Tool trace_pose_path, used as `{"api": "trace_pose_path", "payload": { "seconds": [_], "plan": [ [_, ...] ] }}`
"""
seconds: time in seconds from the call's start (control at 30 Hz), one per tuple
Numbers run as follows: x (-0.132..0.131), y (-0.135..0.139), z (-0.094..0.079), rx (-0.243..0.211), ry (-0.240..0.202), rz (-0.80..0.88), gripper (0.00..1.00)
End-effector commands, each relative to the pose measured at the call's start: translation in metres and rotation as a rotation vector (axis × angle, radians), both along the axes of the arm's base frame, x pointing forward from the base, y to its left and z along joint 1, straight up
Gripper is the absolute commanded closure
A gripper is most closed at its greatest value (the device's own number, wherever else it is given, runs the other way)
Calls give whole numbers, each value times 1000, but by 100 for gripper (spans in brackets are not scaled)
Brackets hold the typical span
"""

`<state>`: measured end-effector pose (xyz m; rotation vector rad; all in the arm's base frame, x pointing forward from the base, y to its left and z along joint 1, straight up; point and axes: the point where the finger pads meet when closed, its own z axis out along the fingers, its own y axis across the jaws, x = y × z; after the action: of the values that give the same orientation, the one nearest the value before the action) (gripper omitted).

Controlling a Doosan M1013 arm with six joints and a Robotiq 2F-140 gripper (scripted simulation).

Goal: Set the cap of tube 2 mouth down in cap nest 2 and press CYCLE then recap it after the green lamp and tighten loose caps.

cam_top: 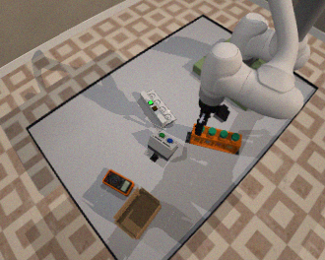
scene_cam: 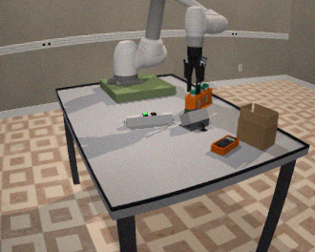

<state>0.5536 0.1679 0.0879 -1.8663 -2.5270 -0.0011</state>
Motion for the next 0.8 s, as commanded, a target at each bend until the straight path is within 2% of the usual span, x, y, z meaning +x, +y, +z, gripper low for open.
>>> {"api": "trace_pose_path", "payload": {
  "seconds": [0.0,0.17,0.47,0.53,0.77],
  "plan": [
    [1,0,1,1,-2,0,59],
    [1,0,1,1,-2,0,59],
    [1,0,28,1,-2,0,59],
    [1,0,28,1,-2,0,59],
    [1,0,47,1,-2,0,59]
  ]
}}
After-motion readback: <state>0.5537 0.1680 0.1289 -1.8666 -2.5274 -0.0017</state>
